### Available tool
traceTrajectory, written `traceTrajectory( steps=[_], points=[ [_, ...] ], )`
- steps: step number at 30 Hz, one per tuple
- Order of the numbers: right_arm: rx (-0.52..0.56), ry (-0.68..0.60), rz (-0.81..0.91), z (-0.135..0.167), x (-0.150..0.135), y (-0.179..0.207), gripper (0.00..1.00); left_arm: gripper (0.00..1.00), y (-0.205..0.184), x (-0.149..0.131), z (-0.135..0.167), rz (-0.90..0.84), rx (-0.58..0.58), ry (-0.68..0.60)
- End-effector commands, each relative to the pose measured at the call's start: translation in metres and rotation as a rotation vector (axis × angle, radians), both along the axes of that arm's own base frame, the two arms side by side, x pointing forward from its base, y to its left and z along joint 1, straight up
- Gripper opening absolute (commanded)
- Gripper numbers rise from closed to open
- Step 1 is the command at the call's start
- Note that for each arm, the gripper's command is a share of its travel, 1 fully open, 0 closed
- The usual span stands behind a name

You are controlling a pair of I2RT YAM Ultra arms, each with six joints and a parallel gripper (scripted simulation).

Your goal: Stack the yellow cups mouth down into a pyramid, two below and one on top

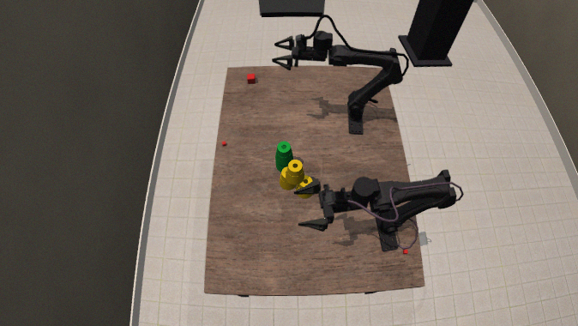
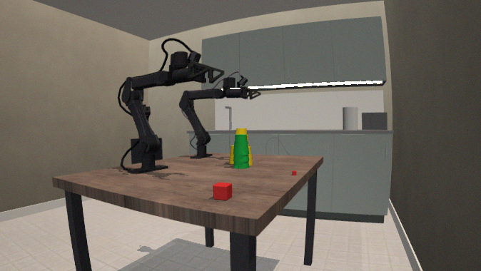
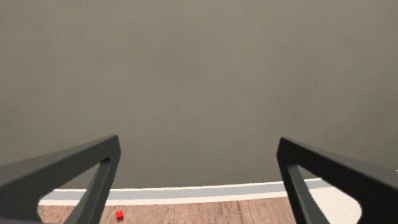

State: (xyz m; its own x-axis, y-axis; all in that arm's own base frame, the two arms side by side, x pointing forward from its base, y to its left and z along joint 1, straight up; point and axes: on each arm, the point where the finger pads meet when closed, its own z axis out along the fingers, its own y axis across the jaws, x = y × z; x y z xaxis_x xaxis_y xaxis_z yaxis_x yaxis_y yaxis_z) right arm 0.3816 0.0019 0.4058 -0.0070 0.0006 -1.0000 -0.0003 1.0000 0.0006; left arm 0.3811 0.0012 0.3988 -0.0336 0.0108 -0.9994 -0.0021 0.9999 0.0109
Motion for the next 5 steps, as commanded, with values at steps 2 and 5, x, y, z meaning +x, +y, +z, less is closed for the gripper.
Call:
traceTrajectory(
  steps=[2,5],
  points=[
    [-0.001,-0.019,0.000,0.0059,-0.0010,-0.0009,1.00,1.00,0.0000,0.0022,0.0097,-0.006,-0.011,-0.037],
    [-0.001,-0.019,0.000,0.0059,-0.0010,-0.0009,1.00,1.00,0.0000,0.0022,0.0097,-0.006,-0.011,-0.037]
  ],
)
